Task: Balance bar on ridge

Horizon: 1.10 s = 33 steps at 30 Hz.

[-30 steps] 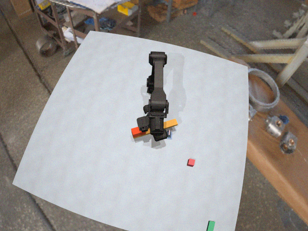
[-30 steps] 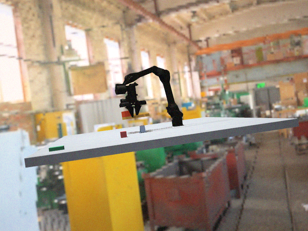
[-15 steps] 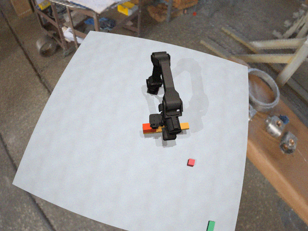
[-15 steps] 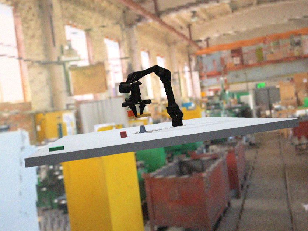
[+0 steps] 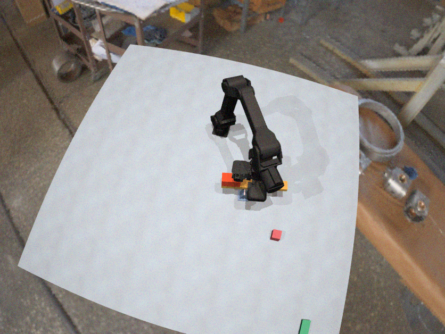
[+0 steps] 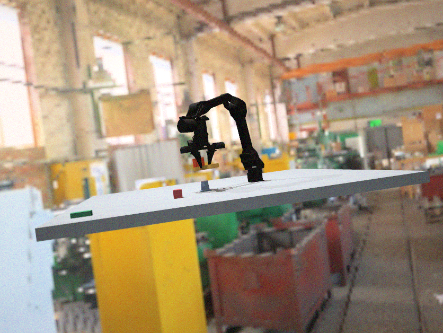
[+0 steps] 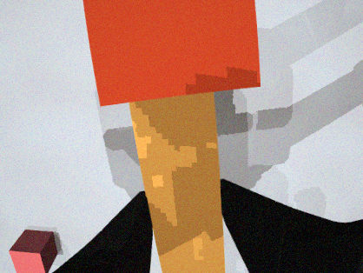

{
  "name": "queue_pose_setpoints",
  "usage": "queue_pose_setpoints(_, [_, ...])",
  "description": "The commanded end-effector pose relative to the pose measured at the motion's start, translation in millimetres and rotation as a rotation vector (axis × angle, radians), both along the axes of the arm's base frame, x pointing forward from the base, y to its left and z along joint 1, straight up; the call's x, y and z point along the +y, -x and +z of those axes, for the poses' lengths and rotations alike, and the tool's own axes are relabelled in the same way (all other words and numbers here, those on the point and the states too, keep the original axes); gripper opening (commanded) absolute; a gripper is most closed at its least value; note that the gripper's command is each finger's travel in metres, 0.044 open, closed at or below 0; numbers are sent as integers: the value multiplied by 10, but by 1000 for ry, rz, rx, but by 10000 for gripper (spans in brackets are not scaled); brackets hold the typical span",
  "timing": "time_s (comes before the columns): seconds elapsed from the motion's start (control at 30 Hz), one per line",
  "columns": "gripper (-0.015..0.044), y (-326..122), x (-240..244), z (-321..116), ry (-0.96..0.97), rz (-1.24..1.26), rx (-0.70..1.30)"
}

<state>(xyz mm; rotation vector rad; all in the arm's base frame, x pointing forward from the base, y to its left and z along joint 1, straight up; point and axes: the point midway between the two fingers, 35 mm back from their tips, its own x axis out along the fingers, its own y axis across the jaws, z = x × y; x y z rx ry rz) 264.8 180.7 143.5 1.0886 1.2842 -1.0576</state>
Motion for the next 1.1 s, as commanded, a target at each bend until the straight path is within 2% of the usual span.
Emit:
queue_pose_setpoints(0.0, [0, -19, 31, 10, -5, -23, -6])
queue_pose_setpoints(1.07, [0, -43, 47, -406, -5, -27, -6])
